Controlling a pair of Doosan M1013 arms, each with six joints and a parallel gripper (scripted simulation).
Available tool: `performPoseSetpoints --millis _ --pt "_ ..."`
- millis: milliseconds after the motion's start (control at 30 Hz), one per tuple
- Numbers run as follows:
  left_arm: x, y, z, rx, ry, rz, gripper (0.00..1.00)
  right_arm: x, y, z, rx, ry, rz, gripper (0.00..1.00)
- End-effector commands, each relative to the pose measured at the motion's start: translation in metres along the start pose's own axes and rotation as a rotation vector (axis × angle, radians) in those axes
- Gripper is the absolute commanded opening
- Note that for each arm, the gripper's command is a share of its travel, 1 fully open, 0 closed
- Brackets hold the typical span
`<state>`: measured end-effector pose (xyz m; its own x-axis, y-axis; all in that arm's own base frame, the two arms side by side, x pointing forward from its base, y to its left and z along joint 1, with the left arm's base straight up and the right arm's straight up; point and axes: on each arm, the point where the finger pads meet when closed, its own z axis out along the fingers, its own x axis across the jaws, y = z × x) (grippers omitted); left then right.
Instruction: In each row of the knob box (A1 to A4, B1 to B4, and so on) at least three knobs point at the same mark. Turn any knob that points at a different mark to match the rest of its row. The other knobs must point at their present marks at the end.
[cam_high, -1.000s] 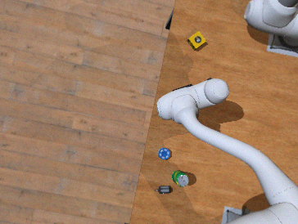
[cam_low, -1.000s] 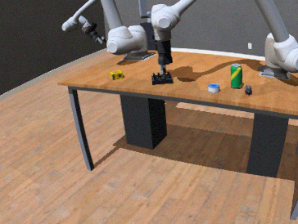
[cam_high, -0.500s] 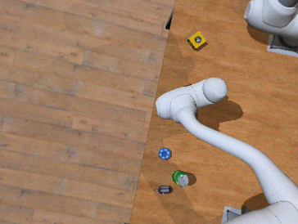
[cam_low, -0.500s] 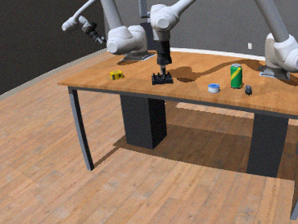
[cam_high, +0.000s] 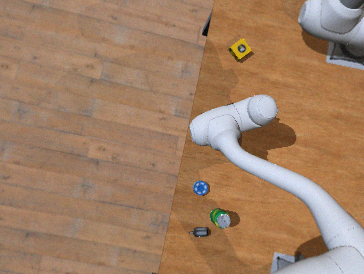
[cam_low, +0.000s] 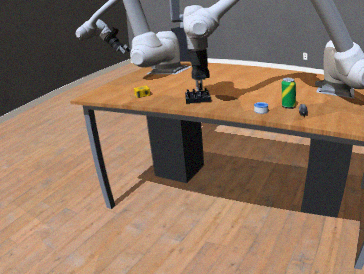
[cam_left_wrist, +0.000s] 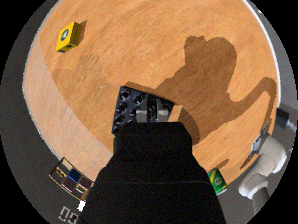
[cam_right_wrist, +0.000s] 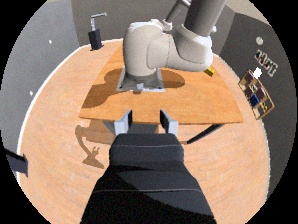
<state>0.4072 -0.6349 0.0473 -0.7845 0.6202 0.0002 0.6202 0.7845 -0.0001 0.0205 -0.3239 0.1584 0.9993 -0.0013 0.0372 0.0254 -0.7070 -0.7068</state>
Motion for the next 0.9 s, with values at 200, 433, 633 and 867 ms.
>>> performPoseSetpoints --millis 200,433,633,867 --pt "-0.001 0.0 -0.001 0.0 -0.002 0.0 0.46 0.0 0.0 0.0 -0.001 0.0 0.0 1.0" --pt "-0.001 0.0 -0.001 0.0 -0.002 0.0 0.46 0.0 0.0 0.0 -0.001 0.0 0.0 1.0" --pt "0.0 0.0 -0.005 0.0 -0.002 0.0 0.46 0.0 0.0 0.0 -0.001 0.0 0.0 1.0" --pt "0.0 0.0 -0.034 0.0 -0.002 0.0 0.46 0.0 0.0 0.0 -0.001 0.0 0.0 1.0"
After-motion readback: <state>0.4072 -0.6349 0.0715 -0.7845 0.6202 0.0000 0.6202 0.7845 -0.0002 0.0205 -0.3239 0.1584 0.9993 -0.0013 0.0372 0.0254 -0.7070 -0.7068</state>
